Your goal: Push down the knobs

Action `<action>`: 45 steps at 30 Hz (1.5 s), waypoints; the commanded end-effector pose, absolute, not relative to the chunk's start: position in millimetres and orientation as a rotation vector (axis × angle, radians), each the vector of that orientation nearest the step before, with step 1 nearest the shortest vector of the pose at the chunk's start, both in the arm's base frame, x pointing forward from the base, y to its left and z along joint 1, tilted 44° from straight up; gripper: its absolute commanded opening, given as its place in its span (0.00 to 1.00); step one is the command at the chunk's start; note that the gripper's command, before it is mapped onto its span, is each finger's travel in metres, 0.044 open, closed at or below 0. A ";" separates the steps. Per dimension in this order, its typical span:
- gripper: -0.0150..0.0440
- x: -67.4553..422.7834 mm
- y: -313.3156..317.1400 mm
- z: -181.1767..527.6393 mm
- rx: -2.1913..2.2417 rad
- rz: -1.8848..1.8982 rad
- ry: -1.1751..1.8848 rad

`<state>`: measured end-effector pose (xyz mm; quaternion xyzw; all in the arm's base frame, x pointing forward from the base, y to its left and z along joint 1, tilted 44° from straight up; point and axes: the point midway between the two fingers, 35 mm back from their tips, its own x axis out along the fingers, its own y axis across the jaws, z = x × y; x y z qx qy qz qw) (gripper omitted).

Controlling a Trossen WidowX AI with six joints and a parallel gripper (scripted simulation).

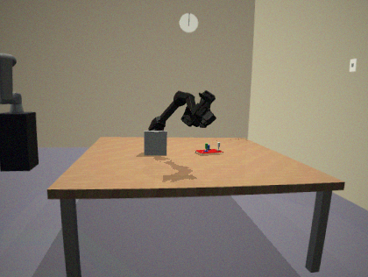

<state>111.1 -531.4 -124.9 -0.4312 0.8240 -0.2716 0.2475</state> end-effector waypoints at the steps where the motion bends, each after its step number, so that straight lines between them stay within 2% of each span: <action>1: 0.89 112.2 -531.6 -124.9 -1.179 -0.735 2.243; 15: 0.26 203.4 -521.7 -132.9 -1.326 -0.269 1.953; 31: 0.25 287.2 -444.2 -136.3 -1.264 0.247 1.585; 45: 0.25 321.7 -352.1 -117.5 -1.055 0.557 1.336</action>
